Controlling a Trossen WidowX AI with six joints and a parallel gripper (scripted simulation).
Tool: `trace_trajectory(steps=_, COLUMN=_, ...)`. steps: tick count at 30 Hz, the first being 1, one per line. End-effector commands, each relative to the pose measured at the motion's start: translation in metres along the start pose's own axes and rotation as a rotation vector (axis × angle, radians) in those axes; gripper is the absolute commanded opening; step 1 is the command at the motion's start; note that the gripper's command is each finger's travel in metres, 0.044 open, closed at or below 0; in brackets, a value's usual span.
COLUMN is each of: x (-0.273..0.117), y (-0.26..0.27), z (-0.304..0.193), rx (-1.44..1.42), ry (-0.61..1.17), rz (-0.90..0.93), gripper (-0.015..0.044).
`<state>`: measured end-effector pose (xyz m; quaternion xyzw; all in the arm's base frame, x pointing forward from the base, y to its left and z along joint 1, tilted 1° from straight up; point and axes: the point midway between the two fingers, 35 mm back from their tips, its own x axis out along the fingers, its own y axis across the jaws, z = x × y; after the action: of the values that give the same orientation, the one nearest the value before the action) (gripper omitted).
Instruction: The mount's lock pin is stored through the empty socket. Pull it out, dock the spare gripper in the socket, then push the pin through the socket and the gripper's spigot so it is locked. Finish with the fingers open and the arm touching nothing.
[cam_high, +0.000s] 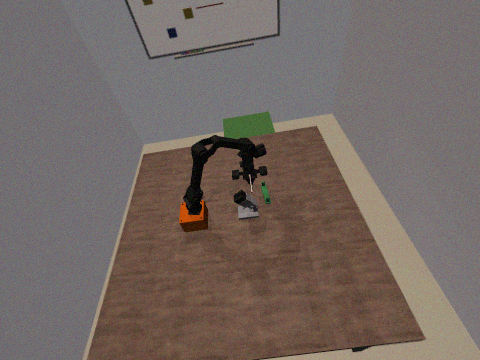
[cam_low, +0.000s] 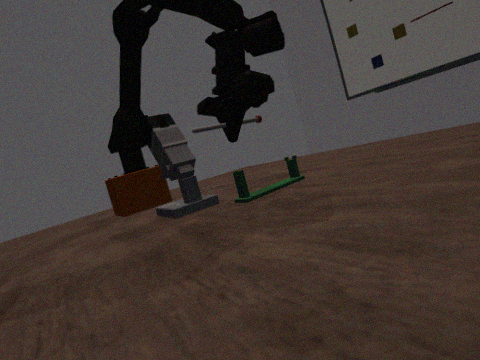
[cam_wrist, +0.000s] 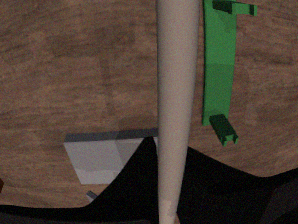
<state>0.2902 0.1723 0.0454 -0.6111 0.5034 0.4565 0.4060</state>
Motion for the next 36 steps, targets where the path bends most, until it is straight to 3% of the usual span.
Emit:
trace_trajectory(steps=1, x=-0.004, y=0.010, z=0.000, rx=0.013, ry=-0.008, rz=-0.001, gripper=0.0000)
trace_trajectory(steps=14, x=0.044, y=0.010, z=0.013, rx=0.015, ry=-0.011, rz=0.005, gripper=0.0000)
trace_trajectory(steps=36, x=0.048, y=0.011, z=-0.001, rx=0.019, ry=-0.011, rz=0.004, gripper=0.0000)
